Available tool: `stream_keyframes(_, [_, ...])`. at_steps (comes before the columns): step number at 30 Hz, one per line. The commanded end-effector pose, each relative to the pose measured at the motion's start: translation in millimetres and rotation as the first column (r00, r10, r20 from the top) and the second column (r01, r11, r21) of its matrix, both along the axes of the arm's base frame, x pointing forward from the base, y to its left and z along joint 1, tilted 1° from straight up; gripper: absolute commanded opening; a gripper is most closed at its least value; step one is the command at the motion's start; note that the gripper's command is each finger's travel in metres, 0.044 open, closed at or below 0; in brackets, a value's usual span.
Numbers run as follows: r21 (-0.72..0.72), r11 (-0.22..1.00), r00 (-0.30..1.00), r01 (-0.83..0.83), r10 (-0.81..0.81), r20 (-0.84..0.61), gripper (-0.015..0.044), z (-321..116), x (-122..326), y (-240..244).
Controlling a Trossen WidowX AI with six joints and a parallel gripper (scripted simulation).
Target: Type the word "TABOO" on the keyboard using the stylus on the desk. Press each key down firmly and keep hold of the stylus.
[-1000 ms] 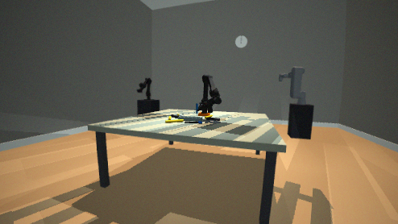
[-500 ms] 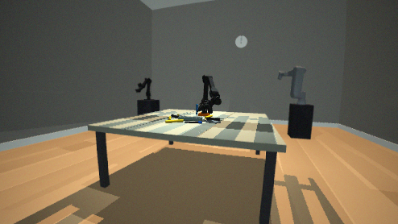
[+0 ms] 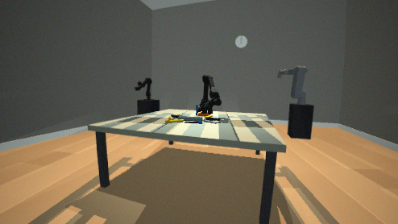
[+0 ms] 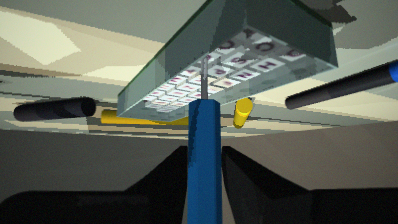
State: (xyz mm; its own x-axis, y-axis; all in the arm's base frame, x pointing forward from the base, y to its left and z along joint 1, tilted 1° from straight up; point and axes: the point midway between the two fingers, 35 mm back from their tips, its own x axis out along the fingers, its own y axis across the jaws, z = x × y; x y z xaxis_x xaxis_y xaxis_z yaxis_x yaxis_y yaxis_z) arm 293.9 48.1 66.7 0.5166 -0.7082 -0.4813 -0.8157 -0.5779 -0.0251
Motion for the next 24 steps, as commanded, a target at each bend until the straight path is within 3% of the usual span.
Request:
stream_keyframes(1, [-0.008,1.0,1.0,-0.002,0.002,-0.007,0.0081,-2.7,-0.9,-0.9])
stream_keyframes(13, [-0.008,1.0,1.0,-0.002,0.002,-0.007,0.0081,-1.1,-0.8,-0.9])
stream_keyframes(24, [-0.007,1.0,1.0,-0.002,0.002,-0.006,0.0081,35.1,-1.7,-0.6])
